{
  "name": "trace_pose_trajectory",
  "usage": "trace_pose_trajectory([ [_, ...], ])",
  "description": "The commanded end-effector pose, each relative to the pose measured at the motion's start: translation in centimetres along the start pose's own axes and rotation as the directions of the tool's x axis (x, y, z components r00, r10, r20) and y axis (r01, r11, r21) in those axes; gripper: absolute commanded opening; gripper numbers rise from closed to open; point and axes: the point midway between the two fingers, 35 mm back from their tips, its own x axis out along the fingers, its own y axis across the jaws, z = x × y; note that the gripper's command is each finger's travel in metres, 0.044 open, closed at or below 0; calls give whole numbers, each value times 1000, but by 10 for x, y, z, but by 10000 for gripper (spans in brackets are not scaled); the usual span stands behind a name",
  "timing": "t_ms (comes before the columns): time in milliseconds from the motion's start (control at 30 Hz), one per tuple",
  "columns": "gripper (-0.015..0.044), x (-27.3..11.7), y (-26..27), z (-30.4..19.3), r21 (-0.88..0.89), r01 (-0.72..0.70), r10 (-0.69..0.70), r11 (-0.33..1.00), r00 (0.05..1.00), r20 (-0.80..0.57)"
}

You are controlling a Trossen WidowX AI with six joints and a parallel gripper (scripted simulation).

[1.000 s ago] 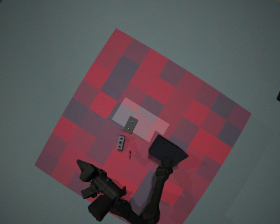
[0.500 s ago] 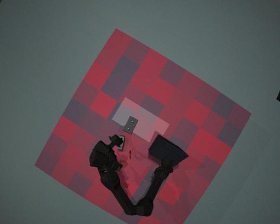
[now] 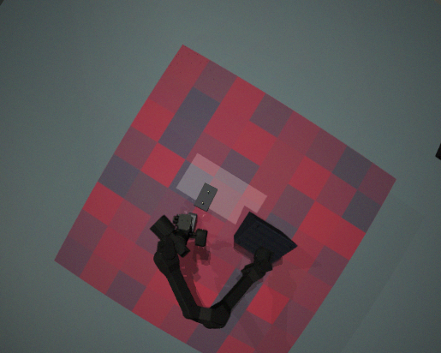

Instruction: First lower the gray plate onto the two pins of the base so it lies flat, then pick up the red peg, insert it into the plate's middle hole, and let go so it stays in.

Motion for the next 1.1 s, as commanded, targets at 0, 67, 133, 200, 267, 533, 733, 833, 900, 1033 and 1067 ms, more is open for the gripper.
trace_pose_trajectory([
  [0,440,2,-3,0,45,18,-17,999,1000,-6],
  [67,440,2,-3,0,45,18,-17,999,1000,-6],
  [133,440,5,-2,0,45,18,-17,999,1000,-6],
  [200,440,26,-2,1,45,17,-17,999,1000,-5],
  [267,440,56,-3,0,44,17,-16,999,1000,-7],
  [533,440,77,-5,-2,44,16,-16,999,1000,-8],
  [733,440,84,-6,-2,44,16,-16,999,1000,-8],
  [833,440,89,-5,-2,44,16,-16,999,1000,-8],
  [900,440,92,-5,-2,44,16,-16,999,1000,-8],
  [1033,440,99,-5,-2,44,16,-16,999,1000,-8],
  [1067,440,100,-5,-2,44,16,-16,999,1000,-8],
])
